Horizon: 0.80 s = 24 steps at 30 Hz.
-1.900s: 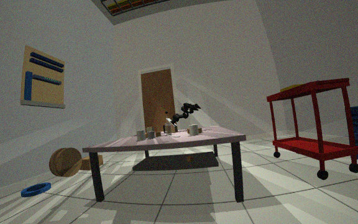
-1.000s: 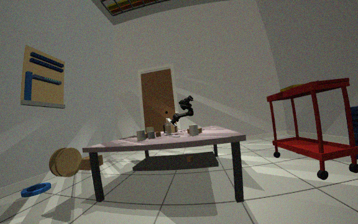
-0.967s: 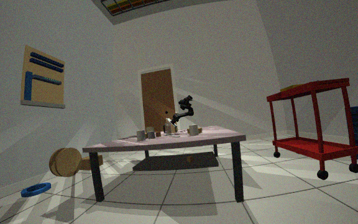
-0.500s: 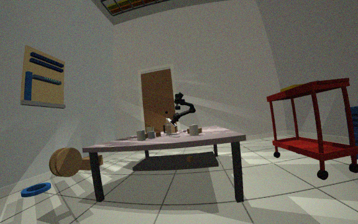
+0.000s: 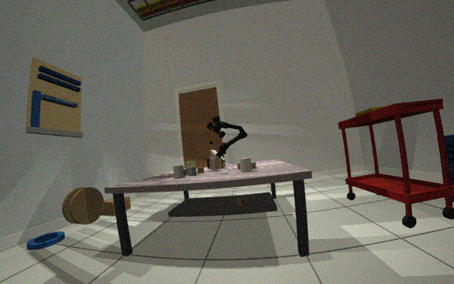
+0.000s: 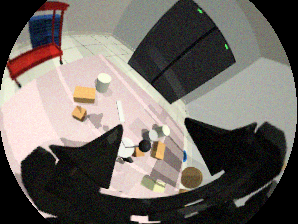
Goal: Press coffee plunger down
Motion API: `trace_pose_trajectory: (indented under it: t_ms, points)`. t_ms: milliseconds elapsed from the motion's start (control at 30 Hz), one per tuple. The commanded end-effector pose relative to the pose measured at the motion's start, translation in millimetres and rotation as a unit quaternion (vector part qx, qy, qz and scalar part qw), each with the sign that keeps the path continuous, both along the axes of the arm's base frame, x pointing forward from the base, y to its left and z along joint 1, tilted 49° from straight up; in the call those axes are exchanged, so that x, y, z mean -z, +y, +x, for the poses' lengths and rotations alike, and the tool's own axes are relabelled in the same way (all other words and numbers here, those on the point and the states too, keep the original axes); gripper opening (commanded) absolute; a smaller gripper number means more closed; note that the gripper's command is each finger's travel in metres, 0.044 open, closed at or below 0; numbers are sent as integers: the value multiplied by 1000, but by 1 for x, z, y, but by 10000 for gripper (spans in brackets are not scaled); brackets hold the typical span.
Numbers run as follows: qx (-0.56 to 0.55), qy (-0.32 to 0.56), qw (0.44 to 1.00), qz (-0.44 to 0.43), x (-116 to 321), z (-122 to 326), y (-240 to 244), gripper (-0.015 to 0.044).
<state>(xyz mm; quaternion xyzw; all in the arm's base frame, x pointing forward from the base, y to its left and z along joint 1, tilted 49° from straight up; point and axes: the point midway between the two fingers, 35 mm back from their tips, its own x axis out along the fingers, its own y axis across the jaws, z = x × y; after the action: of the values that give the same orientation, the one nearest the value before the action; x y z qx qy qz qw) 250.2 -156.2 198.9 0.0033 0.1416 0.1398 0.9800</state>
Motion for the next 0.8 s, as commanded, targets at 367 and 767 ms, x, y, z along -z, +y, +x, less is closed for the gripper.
trace_pose_trajectory:
  t_ms: [367, 767]
  points:
    - [98, 116, 917, 370, 71, -28, 13, 440]
    - [98, 119, 917, 368, 76, -20, 14, 440]
